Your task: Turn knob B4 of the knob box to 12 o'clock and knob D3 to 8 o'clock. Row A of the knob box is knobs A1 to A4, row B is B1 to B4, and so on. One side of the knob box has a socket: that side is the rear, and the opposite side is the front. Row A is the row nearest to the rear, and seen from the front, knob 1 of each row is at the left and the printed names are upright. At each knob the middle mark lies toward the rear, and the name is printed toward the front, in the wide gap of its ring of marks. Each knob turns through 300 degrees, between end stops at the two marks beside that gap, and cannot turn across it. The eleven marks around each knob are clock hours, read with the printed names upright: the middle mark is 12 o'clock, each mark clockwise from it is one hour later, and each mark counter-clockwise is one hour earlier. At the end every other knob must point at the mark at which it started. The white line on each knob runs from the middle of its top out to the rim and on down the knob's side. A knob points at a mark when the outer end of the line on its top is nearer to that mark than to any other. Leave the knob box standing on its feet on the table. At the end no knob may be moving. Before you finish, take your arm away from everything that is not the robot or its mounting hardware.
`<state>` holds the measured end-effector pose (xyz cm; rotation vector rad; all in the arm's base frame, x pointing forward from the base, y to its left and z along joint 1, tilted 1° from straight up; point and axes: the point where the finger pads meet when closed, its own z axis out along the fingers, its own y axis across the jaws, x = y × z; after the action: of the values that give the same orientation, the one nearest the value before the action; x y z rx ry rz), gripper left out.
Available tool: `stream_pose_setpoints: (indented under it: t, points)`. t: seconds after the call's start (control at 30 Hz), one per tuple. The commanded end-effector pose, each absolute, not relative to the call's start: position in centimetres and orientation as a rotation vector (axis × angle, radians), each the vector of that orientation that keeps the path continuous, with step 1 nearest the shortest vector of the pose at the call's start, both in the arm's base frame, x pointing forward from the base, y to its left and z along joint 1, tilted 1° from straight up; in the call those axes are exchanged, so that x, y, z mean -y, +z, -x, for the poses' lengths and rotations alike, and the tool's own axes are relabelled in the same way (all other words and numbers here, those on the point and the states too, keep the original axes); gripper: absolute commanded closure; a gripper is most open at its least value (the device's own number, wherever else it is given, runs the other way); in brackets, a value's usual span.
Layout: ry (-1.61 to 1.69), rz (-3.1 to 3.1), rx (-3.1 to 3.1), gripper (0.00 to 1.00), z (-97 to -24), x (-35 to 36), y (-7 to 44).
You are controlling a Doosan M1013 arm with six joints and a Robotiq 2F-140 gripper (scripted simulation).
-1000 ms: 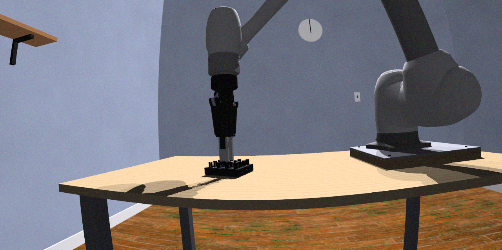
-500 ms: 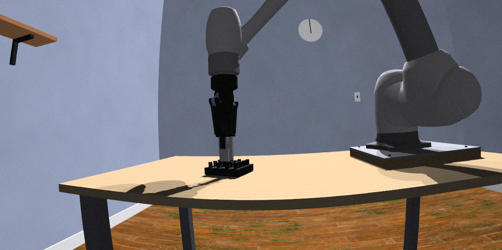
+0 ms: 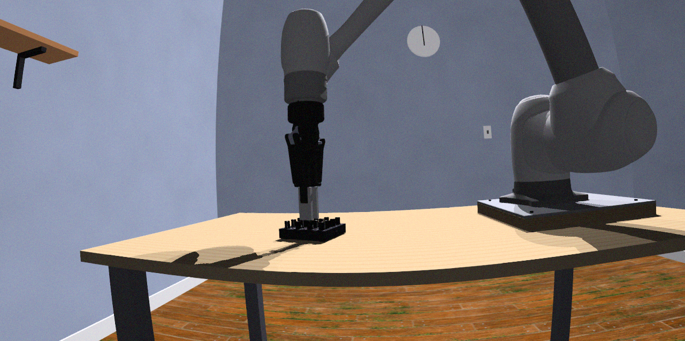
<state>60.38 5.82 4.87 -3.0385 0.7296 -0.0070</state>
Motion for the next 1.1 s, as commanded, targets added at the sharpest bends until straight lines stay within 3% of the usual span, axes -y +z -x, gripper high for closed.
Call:
stream_pose_setpoints:
  t: [0.0, 1.07]
  points:
    - [-0.007, 3.038, -0.730, 0.88, -60.4, -5.8, 4.9]
    - [-0.007, 3.038, -0.730, 0.88, -60.4, -5.8, 3.5]
